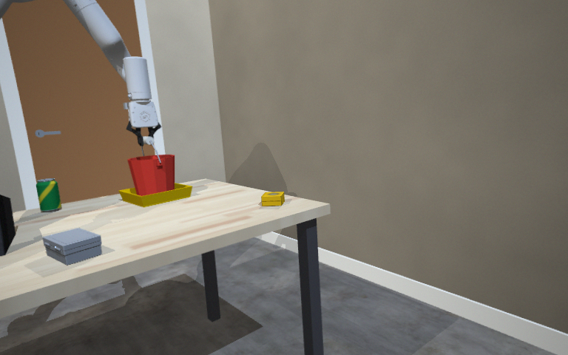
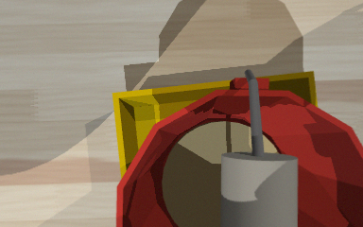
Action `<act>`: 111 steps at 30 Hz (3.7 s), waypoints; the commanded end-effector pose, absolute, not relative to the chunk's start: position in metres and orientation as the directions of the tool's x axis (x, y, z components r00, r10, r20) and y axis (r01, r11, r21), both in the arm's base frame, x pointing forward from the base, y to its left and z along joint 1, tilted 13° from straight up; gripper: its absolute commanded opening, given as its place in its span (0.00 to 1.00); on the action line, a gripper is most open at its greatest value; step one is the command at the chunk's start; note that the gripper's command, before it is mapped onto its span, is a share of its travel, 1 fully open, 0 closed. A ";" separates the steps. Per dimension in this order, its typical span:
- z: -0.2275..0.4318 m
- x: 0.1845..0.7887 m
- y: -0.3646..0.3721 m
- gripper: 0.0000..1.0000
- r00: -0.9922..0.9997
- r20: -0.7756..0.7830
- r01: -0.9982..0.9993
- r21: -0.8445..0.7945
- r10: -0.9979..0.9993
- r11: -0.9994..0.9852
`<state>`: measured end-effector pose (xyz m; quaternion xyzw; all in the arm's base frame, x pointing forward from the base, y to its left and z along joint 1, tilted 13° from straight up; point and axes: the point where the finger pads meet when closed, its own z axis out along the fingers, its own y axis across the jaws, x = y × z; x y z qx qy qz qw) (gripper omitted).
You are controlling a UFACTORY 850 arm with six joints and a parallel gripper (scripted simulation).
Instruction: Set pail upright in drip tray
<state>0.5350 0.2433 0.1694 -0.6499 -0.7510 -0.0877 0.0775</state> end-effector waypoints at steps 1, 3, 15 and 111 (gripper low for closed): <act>0.168 0.536 0.244 0.00 -0.144 0.231 0.990 0.034 0.962 0.140; 0.166 0.536 0.245 0.00 -0.144 0.231 0.990 0.034 0.962 0.140; 0.159 0.536 0.246 0.00 -0.144 0.231 0.990 0.034 0.962 0.140; 0.186 0.536 0.240 1.00 -0.144 0.231 0.990 0.034 0.962 0.140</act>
